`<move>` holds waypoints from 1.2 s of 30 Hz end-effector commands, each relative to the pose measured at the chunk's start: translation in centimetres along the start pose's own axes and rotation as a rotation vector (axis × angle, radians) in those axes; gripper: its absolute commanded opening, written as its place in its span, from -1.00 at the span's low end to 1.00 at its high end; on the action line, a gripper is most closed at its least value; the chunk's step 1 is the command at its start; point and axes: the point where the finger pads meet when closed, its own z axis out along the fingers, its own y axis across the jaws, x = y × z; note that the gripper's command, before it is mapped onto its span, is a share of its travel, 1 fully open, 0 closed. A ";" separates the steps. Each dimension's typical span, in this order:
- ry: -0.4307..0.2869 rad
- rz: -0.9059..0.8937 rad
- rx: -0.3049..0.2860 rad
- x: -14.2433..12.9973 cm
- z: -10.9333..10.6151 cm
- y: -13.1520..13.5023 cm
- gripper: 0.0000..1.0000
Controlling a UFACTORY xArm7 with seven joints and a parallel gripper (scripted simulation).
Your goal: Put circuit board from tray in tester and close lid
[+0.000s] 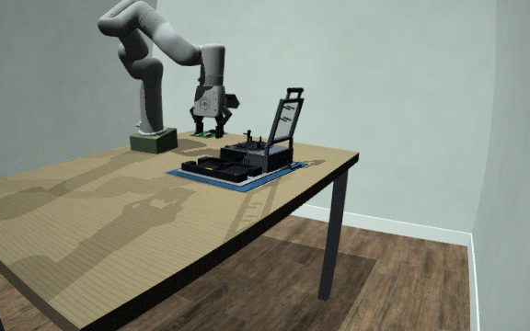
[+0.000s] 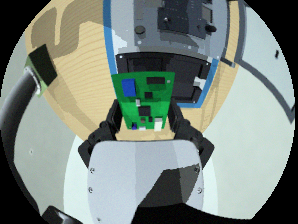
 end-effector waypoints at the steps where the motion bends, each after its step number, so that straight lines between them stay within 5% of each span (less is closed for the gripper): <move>1: -0.001 -0.014 -0.003 0.0 -0.1 0.1 0.58; 36: -0.001 -0.277 -0.003 0.0 -0.1 0.1 0.58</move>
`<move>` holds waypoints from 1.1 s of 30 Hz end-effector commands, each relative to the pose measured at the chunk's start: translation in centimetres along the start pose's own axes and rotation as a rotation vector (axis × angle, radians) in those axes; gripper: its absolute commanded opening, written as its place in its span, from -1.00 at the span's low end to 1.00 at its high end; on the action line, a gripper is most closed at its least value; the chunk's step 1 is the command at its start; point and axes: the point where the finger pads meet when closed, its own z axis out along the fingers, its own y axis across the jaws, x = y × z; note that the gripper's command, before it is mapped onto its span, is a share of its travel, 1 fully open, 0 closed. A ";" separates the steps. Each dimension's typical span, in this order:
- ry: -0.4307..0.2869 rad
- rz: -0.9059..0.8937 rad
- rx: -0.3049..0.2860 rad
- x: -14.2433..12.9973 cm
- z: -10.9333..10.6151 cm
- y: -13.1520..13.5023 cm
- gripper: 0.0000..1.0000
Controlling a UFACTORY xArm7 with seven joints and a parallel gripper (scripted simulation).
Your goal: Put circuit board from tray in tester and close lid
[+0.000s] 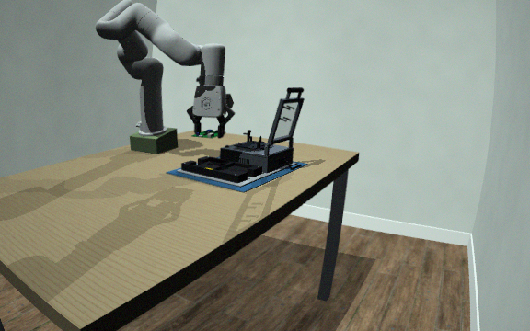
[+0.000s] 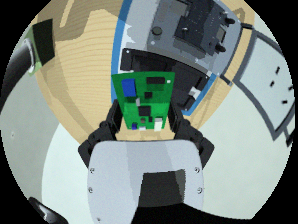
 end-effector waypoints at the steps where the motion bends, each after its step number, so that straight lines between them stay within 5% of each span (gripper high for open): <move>1: 0.000 -0.041 -0.002 0.0 -0.1 0.1 0.58; 33: -0.001 -0.616 -0.002 0.0 -0.1 0.1 0.58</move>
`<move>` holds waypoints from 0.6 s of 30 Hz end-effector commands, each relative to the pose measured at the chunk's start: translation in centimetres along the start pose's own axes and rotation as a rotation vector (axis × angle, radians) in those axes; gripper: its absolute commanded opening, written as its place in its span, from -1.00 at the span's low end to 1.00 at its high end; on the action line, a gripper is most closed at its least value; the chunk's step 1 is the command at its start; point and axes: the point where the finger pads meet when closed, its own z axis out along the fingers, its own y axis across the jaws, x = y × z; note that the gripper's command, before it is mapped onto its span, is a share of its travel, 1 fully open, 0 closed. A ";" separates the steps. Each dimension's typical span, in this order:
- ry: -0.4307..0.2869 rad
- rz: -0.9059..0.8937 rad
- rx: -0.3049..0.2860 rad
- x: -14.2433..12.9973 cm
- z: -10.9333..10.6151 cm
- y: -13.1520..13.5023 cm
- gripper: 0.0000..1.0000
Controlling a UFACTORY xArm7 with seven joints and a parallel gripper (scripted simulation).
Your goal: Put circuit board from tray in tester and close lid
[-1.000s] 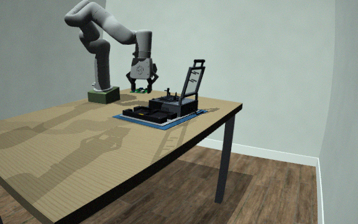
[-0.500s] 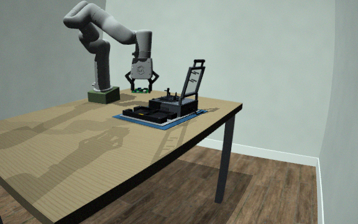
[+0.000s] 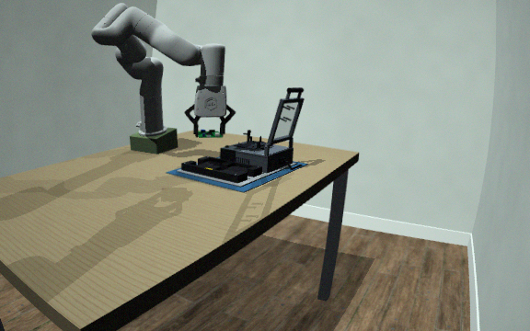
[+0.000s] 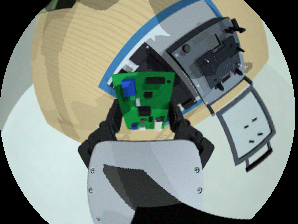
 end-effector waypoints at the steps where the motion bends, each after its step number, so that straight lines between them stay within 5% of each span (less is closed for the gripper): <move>1: 0.001 -0.100 -0.003 -0.1 -0.1 0.1 0.58; 18: 0.000 -0.472 -0.003 -0.1 -0.1 0.1 0.58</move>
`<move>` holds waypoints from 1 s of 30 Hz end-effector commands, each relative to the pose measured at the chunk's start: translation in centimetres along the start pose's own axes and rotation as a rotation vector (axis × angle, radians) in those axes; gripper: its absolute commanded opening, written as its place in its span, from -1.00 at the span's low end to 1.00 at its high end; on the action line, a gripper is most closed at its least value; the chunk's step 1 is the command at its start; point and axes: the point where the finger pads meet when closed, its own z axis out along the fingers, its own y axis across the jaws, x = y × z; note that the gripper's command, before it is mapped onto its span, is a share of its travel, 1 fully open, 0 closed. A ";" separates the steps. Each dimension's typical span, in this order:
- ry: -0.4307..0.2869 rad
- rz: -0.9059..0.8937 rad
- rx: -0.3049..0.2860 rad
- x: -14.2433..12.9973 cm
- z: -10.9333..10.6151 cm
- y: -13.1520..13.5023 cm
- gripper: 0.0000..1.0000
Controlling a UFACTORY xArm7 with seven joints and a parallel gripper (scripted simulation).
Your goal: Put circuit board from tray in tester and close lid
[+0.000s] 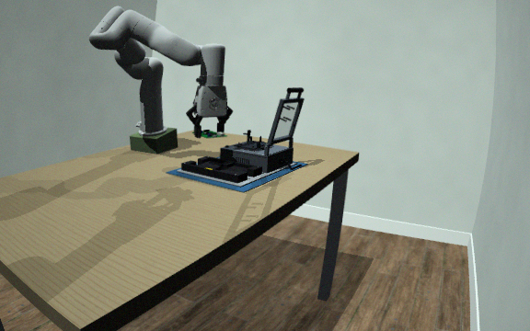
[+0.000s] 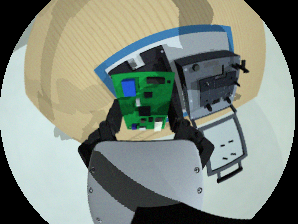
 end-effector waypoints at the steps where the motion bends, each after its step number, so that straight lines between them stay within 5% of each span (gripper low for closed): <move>1: 0.001 -0.090 -0.004 -0.1 -0.1 0.0 0.58; 30: 0.000 -0.802 -0.004 -0.1 -0.1 0.0 0.58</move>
